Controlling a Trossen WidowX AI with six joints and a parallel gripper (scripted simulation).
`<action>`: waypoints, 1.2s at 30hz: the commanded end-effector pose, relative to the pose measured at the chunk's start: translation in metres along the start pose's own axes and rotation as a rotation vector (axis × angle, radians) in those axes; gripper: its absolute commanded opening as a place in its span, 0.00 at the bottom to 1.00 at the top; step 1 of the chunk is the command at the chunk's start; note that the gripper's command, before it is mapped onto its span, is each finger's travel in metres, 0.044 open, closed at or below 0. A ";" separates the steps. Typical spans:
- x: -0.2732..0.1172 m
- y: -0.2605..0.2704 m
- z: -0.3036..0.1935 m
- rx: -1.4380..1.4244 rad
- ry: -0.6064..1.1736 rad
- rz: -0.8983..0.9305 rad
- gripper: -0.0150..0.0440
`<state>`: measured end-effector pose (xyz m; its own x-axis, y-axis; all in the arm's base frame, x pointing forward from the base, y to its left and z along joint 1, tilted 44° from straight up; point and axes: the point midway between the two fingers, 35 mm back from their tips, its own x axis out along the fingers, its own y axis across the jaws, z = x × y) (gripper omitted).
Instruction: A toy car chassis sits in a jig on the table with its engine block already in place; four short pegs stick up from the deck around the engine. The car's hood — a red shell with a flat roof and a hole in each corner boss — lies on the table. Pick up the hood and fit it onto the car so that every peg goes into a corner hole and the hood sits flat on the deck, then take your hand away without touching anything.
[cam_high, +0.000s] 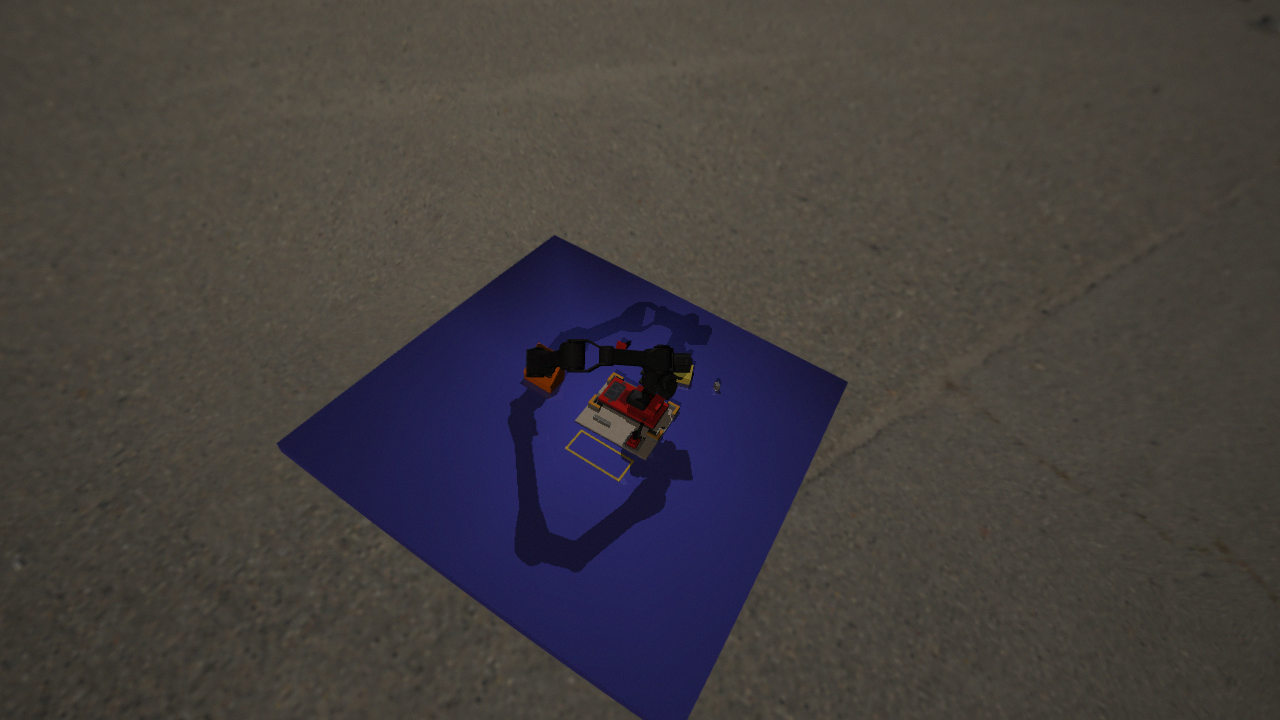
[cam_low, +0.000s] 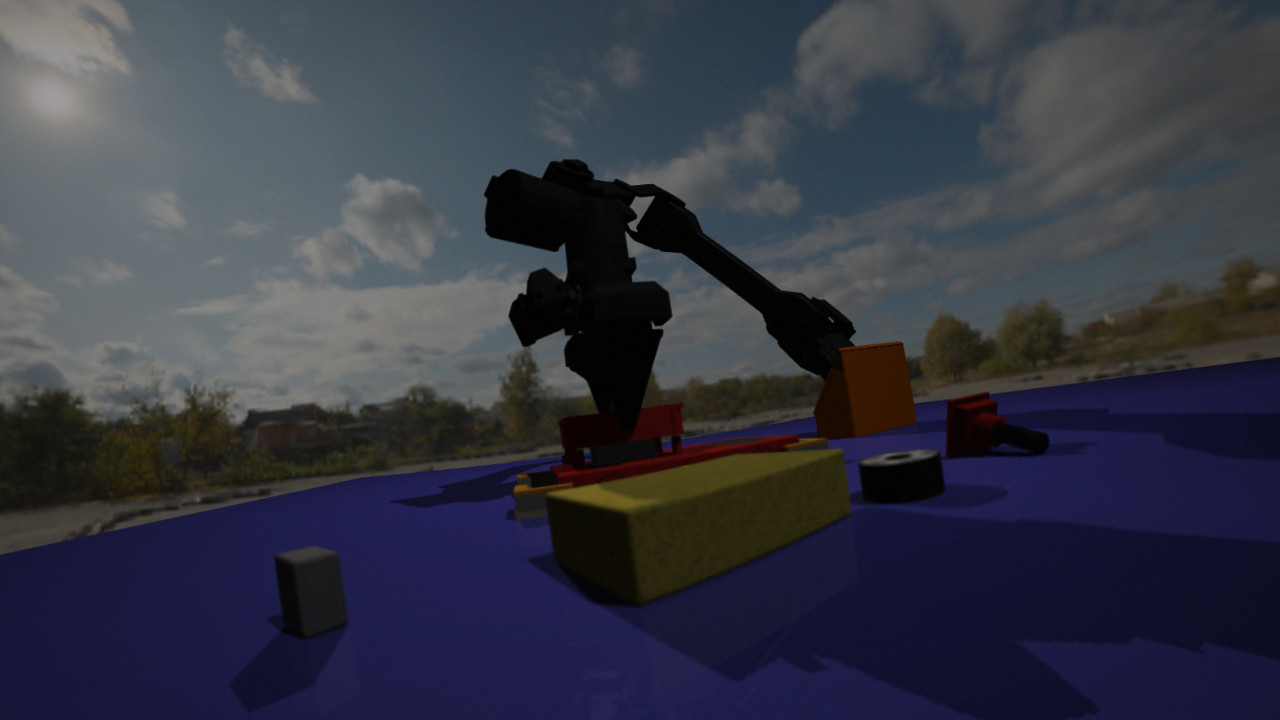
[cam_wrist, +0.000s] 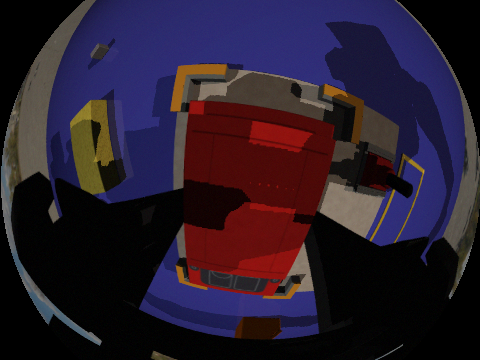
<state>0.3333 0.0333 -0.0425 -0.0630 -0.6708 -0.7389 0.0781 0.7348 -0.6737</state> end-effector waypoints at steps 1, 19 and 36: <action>0.003 0.000 0.000 -0.006 -0.002 -0.004 0.25; 0.011 0.000 0.000 -0.006 -0.002 -0.004 0.25; 0.012 0.000 0.000 -0.001 0.000 -0.002 0.43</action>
<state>0.3327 0.0247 -0.0514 -0.0634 -0.6720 -0.7378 0.0769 0.7338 -0.6750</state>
